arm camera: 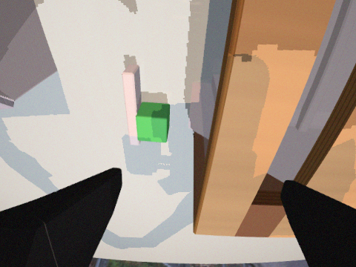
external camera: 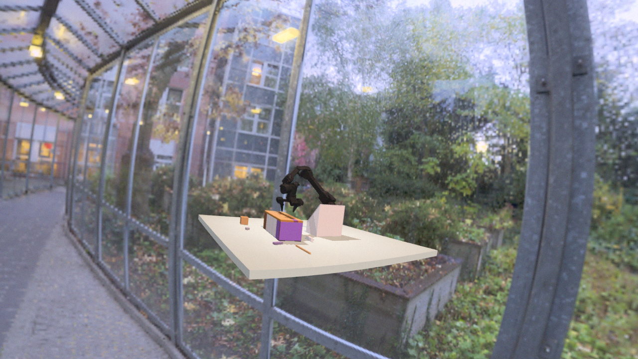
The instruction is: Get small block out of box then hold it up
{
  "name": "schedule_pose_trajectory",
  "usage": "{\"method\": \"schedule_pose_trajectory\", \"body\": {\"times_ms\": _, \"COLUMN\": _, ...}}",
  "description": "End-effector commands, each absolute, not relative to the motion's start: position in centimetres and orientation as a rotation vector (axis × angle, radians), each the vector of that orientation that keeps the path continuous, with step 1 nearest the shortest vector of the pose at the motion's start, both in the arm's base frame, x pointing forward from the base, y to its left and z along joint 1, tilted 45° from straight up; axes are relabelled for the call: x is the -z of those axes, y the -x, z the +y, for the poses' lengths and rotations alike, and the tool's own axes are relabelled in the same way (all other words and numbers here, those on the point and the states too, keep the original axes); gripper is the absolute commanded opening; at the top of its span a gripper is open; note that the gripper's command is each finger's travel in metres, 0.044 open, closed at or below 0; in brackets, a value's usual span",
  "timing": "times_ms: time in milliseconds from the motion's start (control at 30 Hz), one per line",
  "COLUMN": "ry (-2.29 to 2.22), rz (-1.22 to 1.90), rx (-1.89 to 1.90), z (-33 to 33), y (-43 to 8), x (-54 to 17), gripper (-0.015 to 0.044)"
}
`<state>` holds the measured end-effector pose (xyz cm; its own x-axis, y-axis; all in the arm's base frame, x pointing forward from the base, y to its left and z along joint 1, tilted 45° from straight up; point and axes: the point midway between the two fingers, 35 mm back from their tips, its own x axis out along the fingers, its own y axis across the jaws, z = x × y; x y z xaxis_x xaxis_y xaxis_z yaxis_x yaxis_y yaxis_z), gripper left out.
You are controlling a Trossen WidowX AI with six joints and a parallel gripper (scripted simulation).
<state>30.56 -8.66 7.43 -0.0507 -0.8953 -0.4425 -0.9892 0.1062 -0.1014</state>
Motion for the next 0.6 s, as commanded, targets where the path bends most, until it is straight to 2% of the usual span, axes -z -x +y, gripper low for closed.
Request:
{"method": "schedule_pose_trajectory", "body": {"times_ms": 0, "ry": 1.829, "rz": 1.995, "rx": -0.316, "z": -8.0, "y": -30.6, "x": -8.1, "gripper": 0.04}}
{"method": "schedule_pose_trajectory", "body": {"times_ms": 133, "ry": 1.834, "rz": 2.003, "rx": -0.322, "z": -8.4, "y": -30.4, "x": -7.8, "gripper": 0.04}}
{"method": "schedule_pose_trajectory", "body": {"times_ms": 200, "ry": 1.773, "rz": 1.956, "rx": -0.278, "z": -7.7, "y": -30.6, "x": -7.6, "gripper": 0.0348}}
{"method": "schedule_pose_trajectory", "body": {"times_ms": 300, "ry": 1.524, "rz": 1.837, "rx": 0.015, "z": -7.7, "y": -30.3, "x": -8.0, "gripper": 0.0285}}
{"method": "schedule_pose_trajectory", "body": {"times_ms": 567, "ry": 0.761, "rz": 1.421, "rx": 0.698, "z": -8.7, "y": -29.0, "x": -9.2, "gripper": 0.0285}}
